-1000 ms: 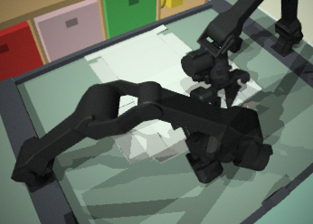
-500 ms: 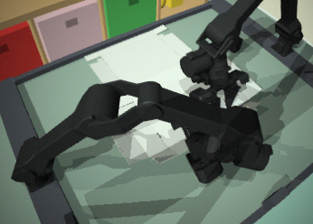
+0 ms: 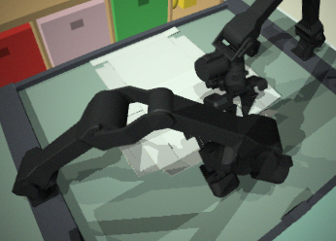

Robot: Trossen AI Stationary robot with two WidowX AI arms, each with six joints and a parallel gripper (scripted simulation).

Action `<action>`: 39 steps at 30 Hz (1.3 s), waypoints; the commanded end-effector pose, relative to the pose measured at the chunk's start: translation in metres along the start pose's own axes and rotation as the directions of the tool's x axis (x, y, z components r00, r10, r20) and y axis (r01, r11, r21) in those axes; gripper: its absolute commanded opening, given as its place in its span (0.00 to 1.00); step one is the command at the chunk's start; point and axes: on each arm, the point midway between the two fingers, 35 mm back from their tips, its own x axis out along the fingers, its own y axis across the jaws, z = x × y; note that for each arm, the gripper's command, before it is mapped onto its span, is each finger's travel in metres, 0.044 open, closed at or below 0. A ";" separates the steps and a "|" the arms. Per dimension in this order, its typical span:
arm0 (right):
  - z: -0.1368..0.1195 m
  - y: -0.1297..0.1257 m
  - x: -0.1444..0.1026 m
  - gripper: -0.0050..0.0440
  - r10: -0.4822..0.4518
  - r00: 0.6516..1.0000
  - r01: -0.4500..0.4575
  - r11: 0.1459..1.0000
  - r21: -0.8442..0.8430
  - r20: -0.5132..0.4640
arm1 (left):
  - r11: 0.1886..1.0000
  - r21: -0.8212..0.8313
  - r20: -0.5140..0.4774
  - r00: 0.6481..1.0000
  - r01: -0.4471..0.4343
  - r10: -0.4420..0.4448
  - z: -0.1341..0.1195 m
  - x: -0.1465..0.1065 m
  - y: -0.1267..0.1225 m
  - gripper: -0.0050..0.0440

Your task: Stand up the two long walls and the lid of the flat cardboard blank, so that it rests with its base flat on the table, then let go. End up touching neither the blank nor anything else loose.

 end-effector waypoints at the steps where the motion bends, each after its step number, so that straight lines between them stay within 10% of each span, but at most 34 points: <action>1: 0.003 -0.020 0.018 0.50 -0.040 0.999 0.040 0.999 0.009 0.016 | 1.000 -0.011 0.017 1.000 0.011 -0.011 0.002 -0.007 0.005 0.92; 28: 0.024 -0.005 0.012 0.50 -0.035 0.999 0.035 0.999 -0.003 0.009 | 1.000 -0.011 0.016 1.000 0.014 -0.014 0.001 0.002 0.022 0.92; 39: 0.013 -0.015 0.021 0.50 -0.053 0.999 0.053 0.999 -0.001 0.003 | 0.963 0.018 0.011 0.963 0.269 -0.269 0.001 -0.010 0.019 0.92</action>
